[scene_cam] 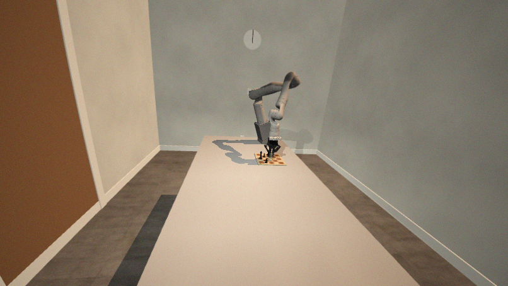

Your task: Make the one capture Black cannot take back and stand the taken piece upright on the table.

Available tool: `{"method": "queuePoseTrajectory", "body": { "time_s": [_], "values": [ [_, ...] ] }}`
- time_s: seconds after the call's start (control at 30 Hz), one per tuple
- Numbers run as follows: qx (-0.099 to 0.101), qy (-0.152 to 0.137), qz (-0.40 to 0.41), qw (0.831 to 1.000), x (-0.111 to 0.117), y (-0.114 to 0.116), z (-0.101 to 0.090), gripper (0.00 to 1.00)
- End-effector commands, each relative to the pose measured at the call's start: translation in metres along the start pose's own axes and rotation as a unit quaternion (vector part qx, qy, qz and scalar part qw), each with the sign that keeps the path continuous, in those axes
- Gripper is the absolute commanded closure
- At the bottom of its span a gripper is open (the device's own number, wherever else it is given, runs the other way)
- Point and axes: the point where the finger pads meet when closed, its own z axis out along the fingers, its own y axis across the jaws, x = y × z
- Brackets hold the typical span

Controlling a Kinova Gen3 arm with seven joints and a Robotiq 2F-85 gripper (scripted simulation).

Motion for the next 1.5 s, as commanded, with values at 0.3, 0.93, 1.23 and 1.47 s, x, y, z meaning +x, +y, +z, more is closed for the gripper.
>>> {"method": "queuePoseTrajectory", "body": {
  "time_s": [0.3, 0.93, 1.23, 1.47],
  "values": [
    [0.000, 0.001, 0.000, 1.000, 0.0007, -0.0003, -0.0008, 1.00],
    [0.000, 0.001, 0.000, 1.000, 0.0007, -0.0003, 0.0014, 1.00],
    [0.000, 0.001, 0.000, 1.000, 0.0007, -0.0003, 0.0030, 1.00],
    [0.000, 0.001, 0.000, 1.000, 0.0007, -0.0003, 0.0030, 1.00]
  ]
}}
